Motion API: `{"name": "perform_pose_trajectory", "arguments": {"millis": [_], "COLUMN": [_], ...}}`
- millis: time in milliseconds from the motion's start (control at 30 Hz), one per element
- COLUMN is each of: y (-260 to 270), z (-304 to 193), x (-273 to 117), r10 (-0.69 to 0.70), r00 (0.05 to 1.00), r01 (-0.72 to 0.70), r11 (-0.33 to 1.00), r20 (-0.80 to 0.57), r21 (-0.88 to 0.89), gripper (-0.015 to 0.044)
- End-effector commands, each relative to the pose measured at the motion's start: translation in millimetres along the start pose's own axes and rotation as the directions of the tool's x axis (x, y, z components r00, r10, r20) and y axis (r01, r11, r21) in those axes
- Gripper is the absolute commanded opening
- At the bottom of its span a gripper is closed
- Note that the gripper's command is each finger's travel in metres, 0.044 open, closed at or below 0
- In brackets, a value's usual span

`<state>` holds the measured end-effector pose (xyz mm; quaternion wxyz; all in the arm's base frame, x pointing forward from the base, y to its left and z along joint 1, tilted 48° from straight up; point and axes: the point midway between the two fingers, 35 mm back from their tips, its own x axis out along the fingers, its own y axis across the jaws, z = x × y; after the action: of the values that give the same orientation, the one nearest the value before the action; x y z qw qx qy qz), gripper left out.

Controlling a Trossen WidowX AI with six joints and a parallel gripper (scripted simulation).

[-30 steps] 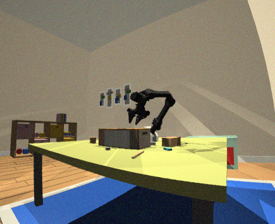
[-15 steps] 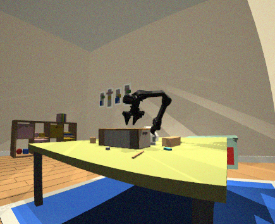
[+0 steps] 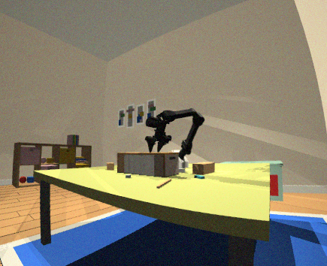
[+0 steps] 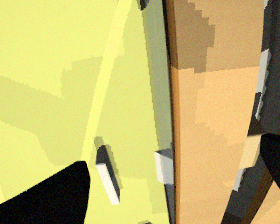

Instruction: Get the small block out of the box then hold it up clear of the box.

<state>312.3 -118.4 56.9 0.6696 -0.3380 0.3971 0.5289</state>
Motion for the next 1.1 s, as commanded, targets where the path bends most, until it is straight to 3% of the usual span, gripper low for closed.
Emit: {"name": "perform_pose_trajectory", "arguments": {"millis": [0, 1067], "y": [-0.3, 1.2], "z": [2.1, 3.0], "x": [6.5, 43.2], "r10": [-0.001, 0.000], "r00": [1.000, 1.000], "r01": [0.001, 0.000], "r11": [1.000, 1.000], "r20": [0.003, 0.002], "r21": [0.006, -0.001], "gripper": [0.0400, 0.0400]}}
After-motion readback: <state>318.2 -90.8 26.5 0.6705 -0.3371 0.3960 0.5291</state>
